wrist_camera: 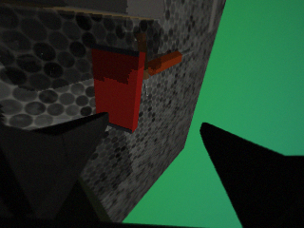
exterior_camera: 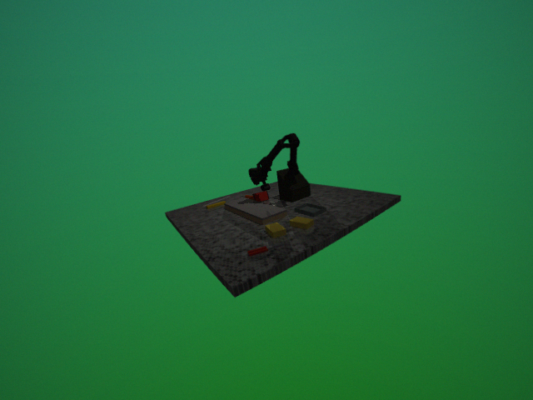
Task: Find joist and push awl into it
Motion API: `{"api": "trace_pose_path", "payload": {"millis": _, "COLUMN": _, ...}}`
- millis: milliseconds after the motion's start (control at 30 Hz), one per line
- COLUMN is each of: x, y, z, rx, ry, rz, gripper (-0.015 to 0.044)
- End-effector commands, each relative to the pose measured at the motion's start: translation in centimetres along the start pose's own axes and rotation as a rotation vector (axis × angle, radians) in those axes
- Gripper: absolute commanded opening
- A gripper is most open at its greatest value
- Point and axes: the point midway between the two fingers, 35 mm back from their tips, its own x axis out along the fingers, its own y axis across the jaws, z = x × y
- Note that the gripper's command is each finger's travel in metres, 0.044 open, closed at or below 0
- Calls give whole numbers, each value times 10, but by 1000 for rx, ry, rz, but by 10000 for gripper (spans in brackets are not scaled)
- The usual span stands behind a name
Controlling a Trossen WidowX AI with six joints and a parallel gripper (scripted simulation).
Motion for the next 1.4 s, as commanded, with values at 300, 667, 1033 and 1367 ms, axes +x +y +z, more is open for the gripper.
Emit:
{"api": "trace_pose_path", "payload": {"millis": 300, "x": 1, "y": 1, "z": 0, "rx": -8, "ry": 2, "rz": 9, "gripper": 440}}
{"api": "trace_pose_path", "payload": {"millis": 667, "x": 46, "y": -13, "z": 1, "rx": -722, "ry": -32, "rz": 419, "gripper": 440}}
{"api": "trace_pose_path", "payload": {"millis": 1033, "x": 83, "y": -24, "z": 1, "rx": -1192, "ry": -472, "rz": 696, "gripper": 440}}
{"api": "trace_pose_path", "payload": {"millis": 1367, "x": 98, "y": -28, "z": 0, "rx": -1431, "ry": -782, "rz": 673, "gripper": 440}}
